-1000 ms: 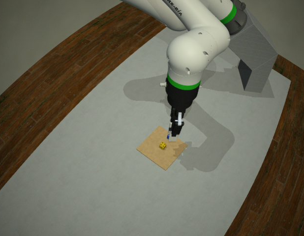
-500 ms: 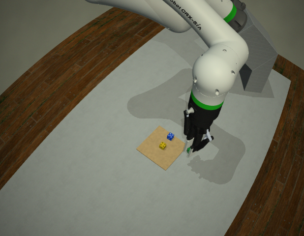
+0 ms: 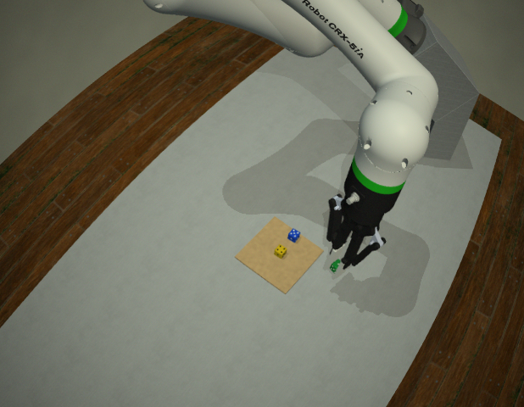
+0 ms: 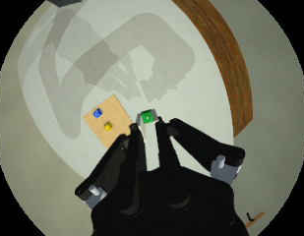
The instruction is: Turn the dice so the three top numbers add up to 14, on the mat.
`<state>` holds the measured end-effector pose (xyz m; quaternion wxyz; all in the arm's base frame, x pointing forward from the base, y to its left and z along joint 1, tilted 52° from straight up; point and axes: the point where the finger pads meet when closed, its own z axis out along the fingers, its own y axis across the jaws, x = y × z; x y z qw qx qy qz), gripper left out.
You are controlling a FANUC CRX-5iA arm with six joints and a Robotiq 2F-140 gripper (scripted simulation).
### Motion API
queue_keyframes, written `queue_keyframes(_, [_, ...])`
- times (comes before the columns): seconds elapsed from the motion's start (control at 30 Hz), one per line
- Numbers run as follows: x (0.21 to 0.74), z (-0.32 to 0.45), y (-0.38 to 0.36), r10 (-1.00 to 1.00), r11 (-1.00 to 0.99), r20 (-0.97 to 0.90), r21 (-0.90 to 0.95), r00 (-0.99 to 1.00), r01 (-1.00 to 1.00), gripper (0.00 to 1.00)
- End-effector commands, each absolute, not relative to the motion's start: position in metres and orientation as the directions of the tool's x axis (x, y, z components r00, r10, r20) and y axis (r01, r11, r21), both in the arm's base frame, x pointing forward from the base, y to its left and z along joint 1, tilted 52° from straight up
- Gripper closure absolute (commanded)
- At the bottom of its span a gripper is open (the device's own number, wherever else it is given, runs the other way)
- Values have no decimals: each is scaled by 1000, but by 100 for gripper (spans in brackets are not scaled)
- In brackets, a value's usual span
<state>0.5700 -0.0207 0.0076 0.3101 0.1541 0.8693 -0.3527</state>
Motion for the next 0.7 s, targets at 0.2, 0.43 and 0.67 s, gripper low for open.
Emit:
queue_keyframes(0.2, [566, 2, -23, -158, 702, -784, -516, -600, 490, 91])
queue_keyframes(0.43, [563, -2, -24, -281, 703, -834, -516, -474, 489, 91])
queue_keyframes(0.67, [560, -6, -25, -411, 702, -856, -516, -313, 490, 91])
